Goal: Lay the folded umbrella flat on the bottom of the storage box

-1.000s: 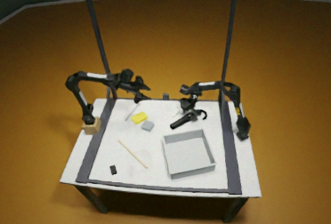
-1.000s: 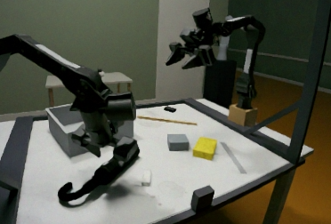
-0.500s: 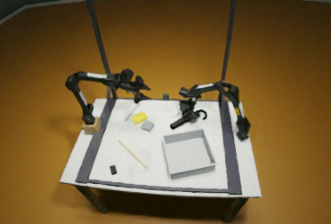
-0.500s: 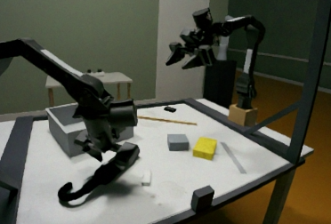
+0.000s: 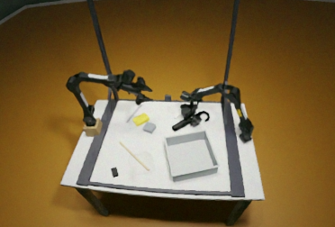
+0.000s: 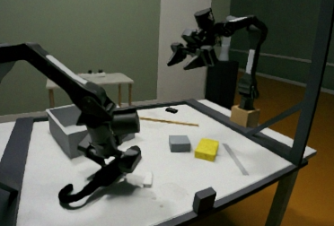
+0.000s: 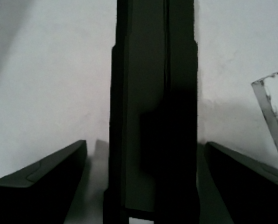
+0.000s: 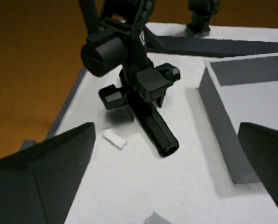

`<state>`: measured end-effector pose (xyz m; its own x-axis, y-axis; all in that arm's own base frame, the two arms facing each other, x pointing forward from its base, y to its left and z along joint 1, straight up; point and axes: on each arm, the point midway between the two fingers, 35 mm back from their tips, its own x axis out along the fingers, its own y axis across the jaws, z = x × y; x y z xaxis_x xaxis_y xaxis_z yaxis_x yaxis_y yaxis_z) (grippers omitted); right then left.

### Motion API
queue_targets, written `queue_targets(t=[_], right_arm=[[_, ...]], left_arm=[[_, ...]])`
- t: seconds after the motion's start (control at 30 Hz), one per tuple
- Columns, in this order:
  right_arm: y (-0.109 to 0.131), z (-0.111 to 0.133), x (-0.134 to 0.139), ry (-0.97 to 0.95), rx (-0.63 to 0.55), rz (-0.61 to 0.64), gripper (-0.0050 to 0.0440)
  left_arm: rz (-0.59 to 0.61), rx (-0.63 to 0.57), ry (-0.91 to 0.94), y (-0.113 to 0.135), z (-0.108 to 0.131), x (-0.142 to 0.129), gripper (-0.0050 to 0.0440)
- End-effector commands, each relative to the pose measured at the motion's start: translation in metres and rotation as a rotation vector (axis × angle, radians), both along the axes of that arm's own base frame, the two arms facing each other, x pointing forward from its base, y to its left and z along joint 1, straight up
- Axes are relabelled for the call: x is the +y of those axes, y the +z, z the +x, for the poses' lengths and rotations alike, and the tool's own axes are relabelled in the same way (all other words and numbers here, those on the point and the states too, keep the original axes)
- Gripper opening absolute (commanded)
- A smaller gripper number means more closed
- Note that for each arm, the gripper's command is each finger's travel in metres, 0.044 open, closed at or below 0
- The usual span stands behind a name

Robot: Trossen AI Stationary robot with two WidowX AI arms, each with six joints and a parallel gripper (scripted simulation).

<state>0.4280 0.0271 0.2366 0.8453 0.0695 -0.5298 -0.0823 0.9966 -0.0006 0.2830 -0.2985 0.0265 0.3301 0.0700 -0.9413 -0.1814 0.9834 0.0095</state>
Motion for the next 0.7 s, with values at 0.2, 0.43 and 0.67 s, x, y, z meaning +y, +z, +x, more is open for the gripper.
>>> queue_targets(t=[0.2,0.43,0.67], right_arm=[[0.0117,-0.0003,0.0010,0.004,-0.027,0.002,0.0400],[0.0117,-0.0003,0.0010,0.004,-0.027,0.002,0.0400],[0.0117,-0.0003,0.0010,0.004,-0.027,0.002,0.0400]], left_arm=[[-0.012,-0.001,-0.001,-0.0093,0.0052,0.0001,0.0375],[-0.030,-0.016,-0.002,-0.0014,0.0066,-0.0034,0.0335],[-0.030,-0.020,0.000,-0.0002,0.0073,-0.0040,0.0295]])
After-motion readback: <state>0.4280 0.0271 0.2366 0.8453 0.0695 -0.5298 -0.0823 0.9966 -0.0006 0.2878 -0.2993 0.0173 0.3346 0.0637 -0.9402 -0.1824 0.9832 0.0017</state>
